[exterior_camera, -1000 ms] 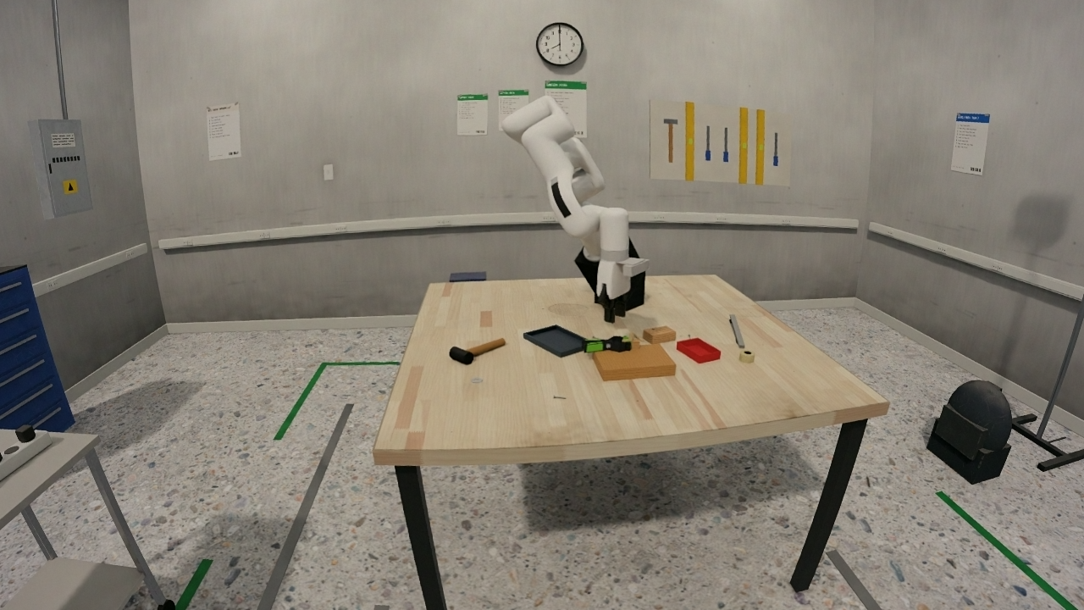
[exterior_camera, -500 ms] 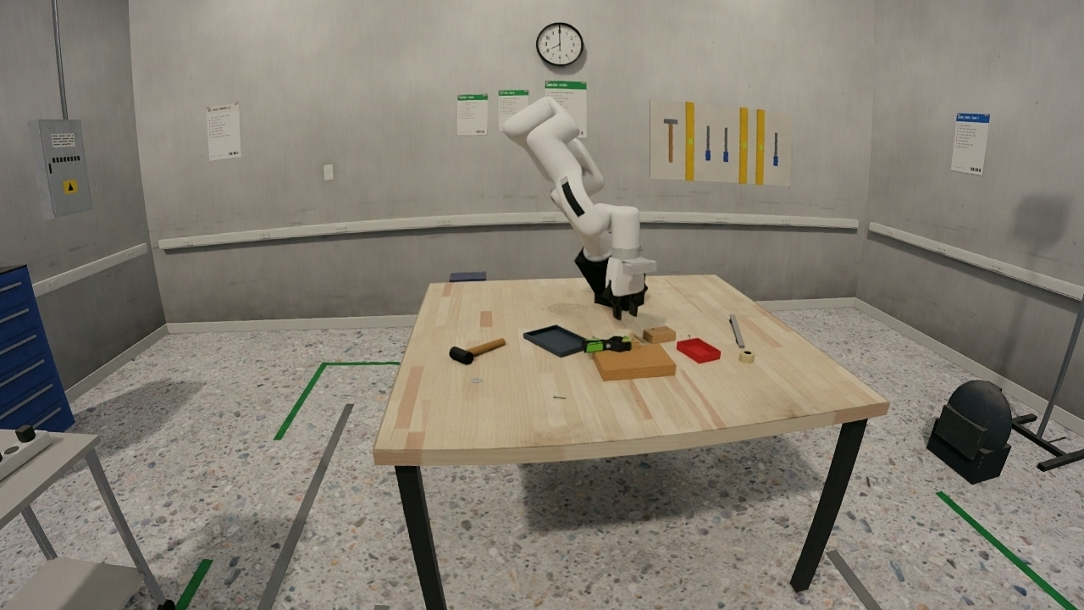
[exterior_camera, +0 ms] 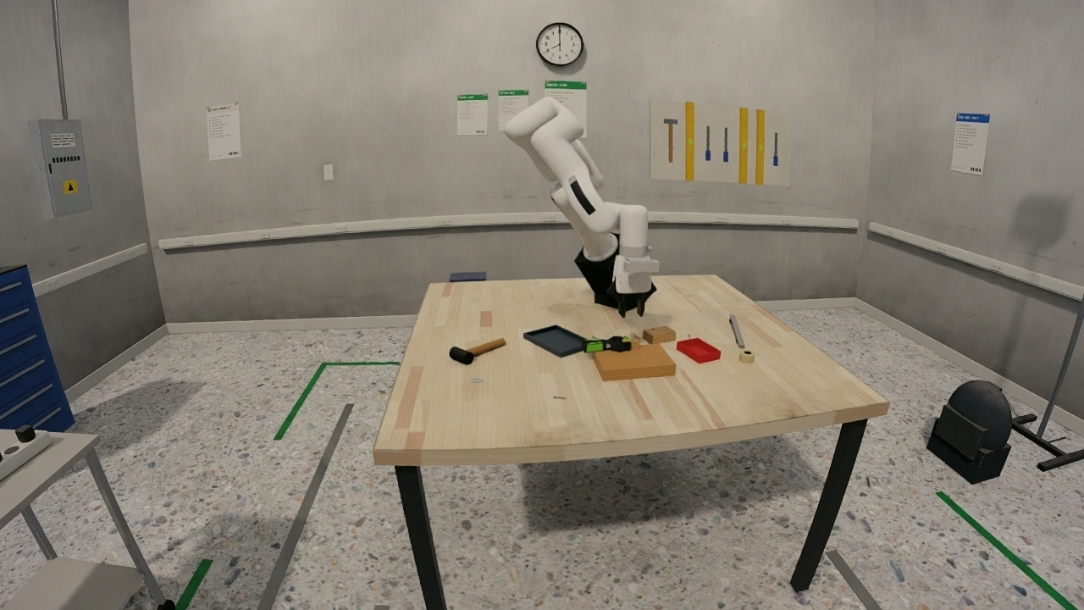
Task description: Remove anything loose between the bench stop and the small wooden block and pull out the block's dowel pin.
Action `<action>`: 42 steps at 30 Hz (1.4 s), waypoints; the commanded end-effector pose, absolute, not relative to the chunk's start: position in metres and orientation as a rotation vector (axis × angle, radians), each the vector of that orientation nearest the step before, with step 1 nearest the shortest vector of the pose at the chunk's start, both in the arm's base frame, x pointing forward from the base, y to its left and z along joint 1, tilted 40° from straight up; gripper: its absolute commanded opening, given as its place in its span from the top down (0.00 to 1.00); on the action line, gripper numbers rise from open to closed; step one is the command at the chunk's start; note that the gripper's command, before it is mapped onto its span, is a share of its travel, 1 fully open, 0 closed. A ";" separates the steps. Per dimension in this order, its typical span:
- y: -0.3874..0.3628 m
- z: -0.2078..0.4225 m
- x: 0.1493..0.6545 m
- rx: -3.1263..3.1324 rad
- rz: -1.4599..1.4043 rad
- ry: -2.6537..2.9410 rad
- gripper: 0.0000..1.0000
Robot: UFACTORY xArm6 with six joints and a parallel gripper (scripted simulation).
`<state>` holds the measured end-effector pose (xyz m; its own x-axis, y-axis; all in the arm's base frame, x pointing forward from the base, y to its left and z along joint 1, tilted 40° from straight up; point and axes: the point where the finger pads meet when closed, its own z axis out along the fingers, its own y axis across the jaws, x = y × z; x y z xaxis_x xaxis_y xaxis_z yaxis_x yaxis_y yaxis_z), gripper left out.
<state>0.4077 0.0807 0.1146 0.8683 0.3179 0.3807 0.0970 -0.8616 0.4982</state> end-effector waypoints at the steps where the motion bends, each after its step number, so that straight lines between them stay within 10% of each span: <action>1: 0.084 0.115 0.408 2.567 0.662 0.251 0.50; 9: 0.085 0.114 0.408 2.570 0.667 0.236 0.50; 10: 0.085 0.114 0.408 2.570 0.667 0.236 0.72; 42: 0.084 0.112 0.409 2.570 0.667 0.236 0.72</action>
